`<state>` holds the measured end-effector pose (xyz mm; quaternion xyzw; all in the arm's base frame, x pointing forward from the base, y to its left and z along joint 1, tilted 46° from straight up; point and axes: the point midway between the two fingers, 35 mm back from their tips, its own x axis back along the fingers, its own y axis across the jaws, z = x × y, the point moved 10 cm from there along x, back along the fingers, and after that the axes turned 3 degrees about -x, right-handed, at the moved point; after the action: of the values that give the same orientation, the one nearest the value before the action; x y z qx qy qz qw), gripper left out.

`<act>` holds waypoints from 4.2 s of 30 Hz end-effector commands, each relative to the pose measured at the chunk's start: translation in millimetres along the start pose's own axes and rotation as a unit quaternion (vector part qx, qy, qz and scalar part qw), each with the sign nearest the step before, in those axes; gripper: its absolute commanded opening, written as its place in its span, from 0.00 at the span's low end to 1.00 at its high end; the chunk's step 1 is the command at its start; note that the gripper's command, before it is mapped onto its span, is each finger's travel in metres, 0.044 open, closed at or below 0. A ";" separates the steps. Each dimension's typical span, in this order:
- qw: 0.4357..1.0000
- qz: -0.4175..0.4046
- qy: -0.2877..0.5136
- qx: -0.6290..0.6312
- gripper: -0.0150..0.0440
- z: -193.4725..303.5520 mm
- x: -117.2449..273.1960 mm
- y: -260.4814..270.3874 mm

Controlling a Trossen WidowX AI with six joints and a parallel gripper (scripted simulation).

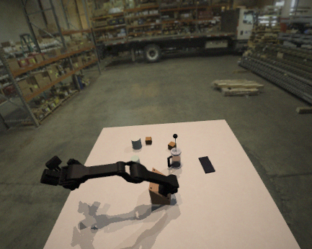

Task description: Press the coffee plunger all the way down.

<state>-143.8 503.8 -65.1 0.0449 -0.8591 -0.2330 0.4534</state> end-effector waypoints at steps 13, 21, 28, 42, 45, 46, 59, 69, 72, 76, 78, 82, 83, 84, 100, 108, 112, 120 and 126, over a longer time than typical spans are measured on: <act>0.990 0.059 -0.113 0.059 1.00 -154.9 29.7 55.3; 0.965 0.135 -0.188 0.123 1.00 -279.4 57.2 54.5; 0.929 0.215 -0.241 0.179 1.00 -380.0 90.2 25.7; 0.840 0.368 -0.283 0.281 1.00 -504.8 172.5 -78.8; 0.831 0.378 -0.284 0.293 1.00 -502.6 166.9 -86.5; 0.826 0.384 -0.284 0.300 1.00 -501.2 163.7 -91.1; 0.778 0.432 -0.282 0.360 1.00 -490.1 141.2 -136.1; 0.781 0.430 -0.276 0.360 1.00 -498.2 132.1 -143.7; 0.781 0.429 -0.276 0.359 1.00 -501.3 129.8 -145.6; 0.781 0.429 -0.277 0.360 1.00 -505.8 127.3 -148.0; 0.780 0.430 -0.278 0.360 1.00 -508.1 126.4 -149.1; 0.779 0.430 -0.280 0.360 1.00 -512.6 125.0 -151.0; 0.779 0.431 -0.281 0.360 1.00 -513.8 124.8 -151.5; 0.778 0.431 -0.282 0.360 1.00 -515.0 124.6 -152.0; 0.776 0.433 -0.285 0.360 0.51 -519.3 124.3 -153.6; 0.776 0.433 -0.285 0.360 0.47 -519.3 124.3 -153.6; 0.776 0.433 -0.284 0.360 0.47 -519.3 123.9 -154.2; 0.779 0.433 -0.280 0.357 0.47 -518.9 117.9 -162.6; 0.780 0.433 -0.277 0.356 0.47 -518.6 112.8 -170.2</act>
<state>181.5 140.4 204.5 -0.2416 -0.9024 0.3039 0.1870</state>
